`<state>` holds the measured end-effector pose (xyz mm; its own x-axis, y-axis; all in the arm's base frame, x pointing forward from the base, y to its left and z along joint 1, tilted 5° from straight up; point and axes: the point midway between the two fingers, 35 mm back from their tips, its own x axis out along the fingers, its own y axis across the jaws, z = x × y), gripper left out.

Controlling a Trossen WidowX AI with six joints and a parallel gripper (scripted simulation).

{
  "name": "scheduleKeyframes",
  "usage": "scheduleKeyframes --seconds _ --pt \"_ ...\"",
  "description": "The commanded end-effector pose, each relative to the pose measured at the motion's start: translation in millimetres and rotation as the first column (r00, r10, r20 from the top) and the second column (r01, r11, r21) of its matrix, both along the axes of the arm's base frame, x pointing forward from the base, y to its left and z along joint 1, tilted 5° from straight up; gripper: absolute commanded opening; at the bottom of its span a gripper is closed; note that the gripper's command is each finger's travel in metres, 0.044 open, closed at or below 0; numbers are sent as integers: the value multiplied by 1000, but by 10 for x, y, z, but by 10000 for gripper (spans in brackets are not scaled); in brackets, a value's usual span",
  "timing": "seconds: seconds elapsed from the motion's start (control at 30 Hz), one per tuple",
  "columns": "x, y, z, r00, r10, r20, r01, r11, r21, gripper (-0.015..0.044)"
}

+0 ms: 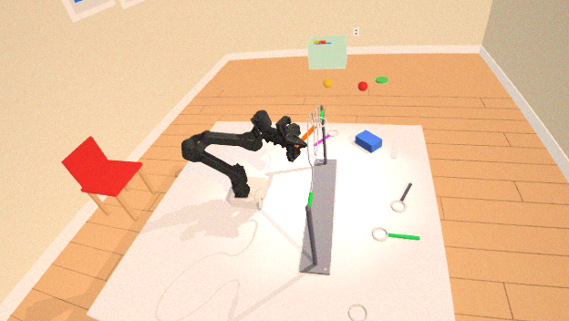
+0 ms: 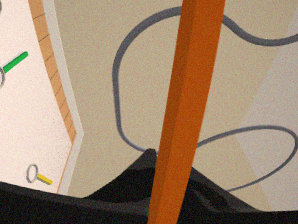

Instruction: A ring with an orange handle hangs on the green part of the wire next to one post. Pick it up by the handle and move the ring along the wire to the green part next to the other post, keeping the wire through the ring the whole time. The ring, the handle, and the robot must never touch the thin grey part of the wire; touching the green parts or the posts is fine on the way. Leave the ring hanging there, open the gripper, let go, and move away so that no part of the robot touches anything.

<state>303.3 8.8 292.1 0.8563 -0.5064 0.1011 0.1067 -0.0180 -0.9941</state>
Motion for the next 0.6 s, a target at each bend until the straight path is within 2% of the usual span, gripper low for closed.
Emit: scheduleKeyframes --seconds 0.0,0.57 --pt "-4 14 -154 1000 -3 2 3 995 98 -150" --pt "92 160 -725 997 64 51 -81 882 464 -150"
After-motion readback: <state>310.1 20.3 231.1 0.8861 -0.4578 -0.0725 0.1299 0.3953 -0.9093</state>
